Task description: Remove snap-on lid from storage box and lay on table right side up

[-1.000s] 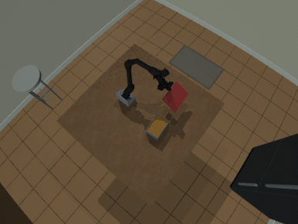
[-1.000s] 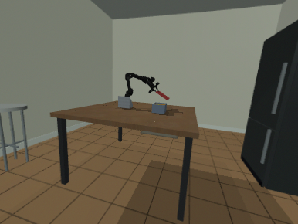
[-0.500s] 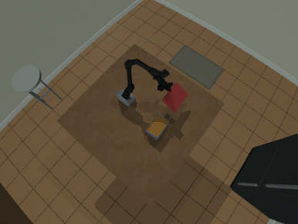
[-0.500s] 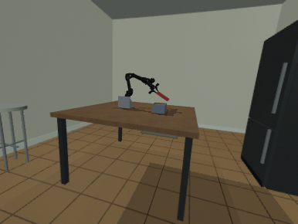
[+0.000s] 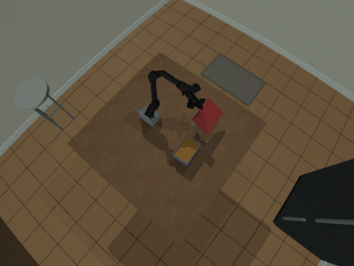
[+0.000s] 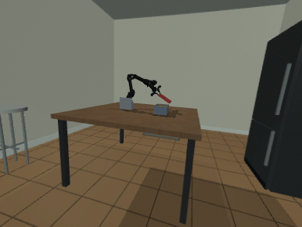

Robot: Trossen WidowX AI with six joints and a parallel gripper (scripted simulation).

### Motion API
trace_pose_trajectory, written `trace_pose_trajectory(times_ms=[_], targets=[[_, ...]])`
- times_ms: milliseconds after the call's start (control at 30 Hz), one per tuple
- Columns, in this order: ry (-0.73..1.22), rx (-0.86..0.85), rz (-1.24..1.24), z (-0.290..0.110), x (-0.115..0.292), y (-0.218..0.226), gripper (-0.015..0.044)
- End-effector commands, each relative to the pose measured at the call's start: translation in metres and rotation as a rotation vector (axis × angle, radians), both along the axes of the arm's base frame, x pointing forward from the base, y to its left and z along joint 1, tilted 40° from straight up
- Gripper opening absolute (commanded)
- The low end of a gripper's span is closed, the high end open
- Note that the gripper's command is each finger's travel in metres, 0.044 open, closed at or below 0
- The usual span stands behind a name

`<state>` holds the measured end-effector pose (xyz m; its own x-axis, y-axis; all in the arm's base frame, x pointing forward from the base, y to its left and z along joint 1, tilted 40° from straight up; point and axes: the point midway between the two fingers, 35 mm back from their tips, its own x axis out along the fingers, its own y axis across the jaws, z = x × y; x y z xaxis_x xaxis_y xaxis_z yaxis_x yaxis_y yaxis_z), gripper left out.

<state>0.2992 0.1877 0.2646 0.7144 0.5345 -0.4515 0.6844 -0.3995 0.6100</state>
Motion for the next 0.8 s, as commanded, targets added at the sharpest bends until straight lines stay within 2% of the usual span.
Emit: trace_pose_trajectory(times_ms=[0,767], targets=[[-0.006,0.002,-0.011,-0.001,0.001,0.001,0.0000],[-0.005,0.003,-0.011,-0.015,0.000,0.013,0.0000]])
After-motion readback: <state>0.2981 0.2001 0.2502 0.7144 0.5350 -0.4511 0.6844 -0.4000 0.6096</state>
